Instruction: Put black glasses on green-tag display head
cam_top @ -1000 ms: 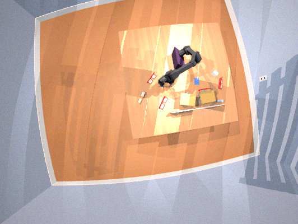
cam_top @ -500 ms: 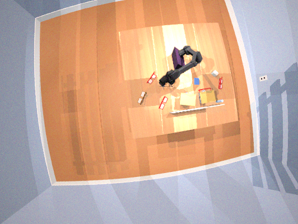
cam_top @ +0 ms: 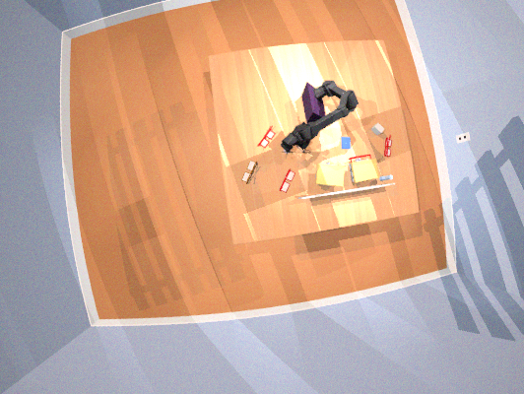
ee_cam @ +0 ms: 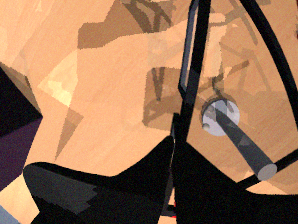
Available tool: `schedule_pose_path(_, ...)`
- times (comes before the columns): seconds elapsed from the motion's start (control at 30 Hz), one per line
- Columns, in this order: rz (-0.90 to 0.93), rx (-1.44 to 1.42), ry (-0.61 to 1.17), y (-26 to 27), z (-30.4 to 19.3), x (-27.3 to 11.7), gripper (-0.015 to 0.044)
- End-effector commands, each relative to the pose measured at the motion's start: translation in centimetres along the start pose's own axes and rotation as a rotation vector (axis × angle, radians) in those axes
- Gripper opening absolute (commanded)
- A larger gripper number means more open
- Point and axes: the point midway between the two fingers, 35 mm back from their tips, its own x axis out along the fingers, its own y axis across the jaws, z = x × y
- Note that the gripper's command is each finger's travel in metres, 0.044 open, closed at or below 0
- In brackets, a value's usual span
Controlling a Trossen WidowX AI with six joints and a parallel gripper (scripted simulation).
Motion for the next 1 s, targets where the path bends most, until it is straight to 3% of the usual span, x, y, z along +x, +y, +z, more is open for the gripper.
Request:
schedule_pose_path(0.0, -0.006, -0.001, -0.008, 0.2, 0.4, -0.2, 0.0)
schedule_pose_path(0.97, -0.004, -0.001, -0.009, 1.6, 2.6, -0.2, 0.0)
